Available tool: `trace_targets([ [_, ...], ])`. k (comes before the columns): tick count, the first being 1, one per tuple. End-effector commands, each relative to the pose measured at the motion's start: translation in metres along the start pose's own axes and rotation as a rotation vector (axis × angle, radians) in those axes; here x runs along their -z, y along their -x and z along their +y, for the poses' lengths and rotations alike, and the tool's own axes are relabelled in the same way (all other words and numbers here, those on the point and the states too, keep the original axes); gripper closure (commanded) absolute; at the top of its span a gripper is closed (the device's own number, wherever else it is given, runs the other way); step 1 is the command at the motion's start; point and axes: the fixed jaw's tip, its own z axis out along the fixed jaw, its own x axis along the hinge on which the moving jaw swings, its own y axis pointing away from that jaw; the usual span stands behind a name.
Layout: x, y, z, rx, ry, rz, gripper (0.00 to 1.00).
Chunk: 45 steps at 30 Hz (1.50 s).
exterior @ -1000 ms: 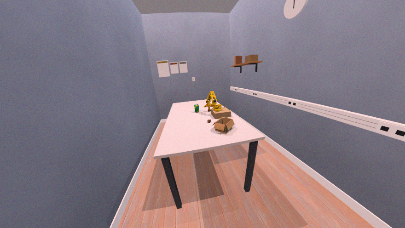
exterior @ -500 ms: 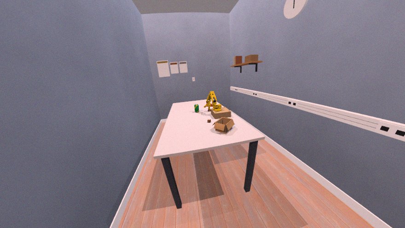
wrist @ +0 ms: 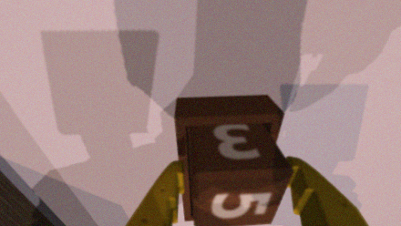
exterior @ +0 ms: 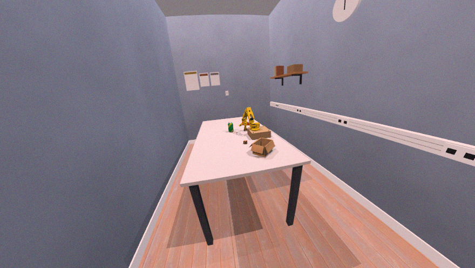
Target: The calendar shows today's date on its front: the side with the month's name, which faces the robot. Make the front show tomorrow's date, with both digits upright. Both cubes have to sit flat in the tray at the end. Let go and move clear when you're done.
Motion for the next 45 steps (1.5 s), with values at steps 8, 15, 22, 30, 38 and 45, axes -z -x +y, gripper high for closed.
trace_targets([
  [8, -0.0008, -0.0017, -0.0031, -0.009, 0.008, 0.001, 0.79],
  [15, -0.0008, -0.0017, -0.0040, -0.009, 0.008, 0.001, 0.80],
  [22, -0.0008, -0.0017, -0.0041, -0.009, 0.008, 0.001, 0.80],
  [30, -0.0008, -0.0017, -0.0041, -0.009, 0.008, 0.001, 0.83],
  [38, -0.0008, -0.0017, -0.0041, -0.009, 0.008, 0.001, 0.90],
  [45, -0.0008, -0.0017, -0.0041, -0.009, 0.008, 0.001, 0.98],
])
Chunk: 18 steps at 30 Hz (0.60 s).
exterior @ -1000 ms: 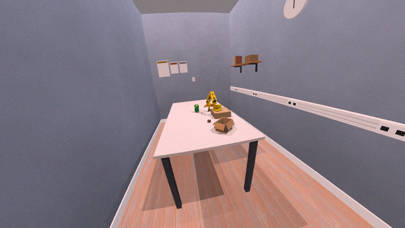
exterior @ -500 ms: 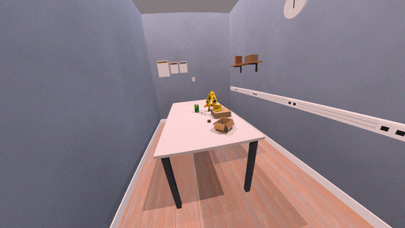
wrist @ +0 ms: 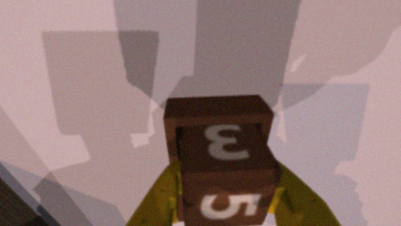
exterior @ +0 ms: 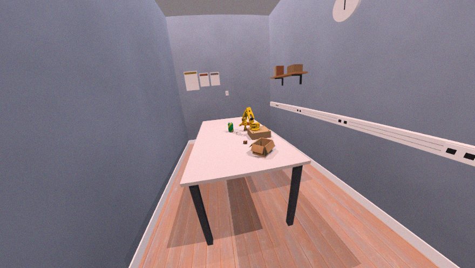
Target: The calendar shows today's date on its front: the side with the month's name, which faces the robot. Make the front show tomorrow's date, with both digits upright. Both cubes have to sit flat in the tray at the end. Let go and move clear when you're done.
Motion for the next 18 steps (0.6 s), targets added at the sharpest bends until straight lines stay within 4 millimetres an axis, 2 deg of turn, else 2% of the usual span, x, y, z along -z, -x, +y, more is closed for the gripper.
trace_targets([
  [1, -0.0007, -0.0018, -0.0001, -0.004, 0.007, 0.001, 0.98],
  [18, 0.0010, -0.0018, -0.0001, -0.004, 0.007, 0.001, 1.00],
])
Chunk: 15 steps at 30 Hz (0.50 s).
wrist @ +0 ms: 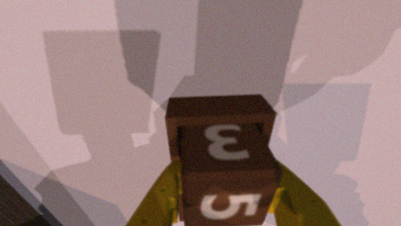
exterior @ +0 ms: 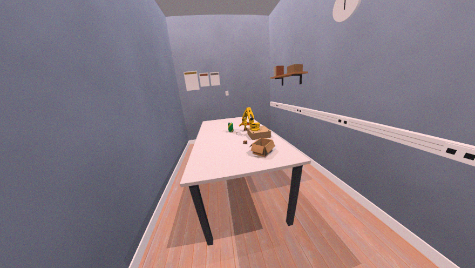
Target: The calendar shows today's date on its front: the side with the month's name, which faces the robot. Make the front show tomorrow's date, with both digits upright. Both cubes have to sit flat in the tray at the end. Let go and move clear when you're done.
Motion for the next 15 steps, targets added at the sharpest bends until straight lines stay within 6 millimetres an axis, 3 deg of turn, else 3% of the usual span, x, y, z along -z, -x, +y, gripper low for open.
trace_targets([
  [1, 0.0013, -0.0016, -0.0008, -0.004, 0.003, -0.001, 1.00],
  [15, 0.0032, -0.0014, -0.0013, -0.004, 0.003, -0.001, 1.00],
])
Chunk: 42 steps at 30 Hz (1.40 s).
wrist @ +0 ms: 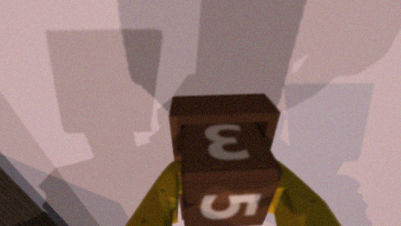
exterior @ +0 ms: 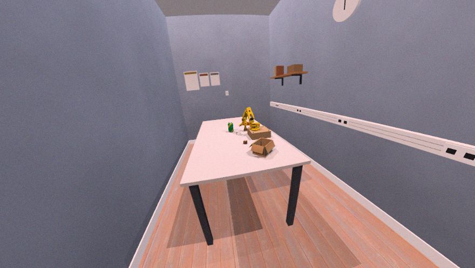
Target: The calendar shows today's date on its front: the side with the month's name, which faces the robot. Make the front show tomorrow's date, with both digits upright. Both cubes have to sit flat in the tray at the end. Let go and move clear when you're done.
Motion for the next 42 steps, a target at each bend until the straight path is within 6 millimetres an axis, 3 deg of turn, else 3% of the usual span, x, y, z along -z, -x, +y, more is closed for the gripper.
trace_targets([
  [1, 0.0033, -0.0010, -0.0029, -0.004, -0.008, -0.004, 1.00],
  [42, 0.0110, 0.0000, -0.0062, -0.004, -0.008, -0.004, 1.00],
])
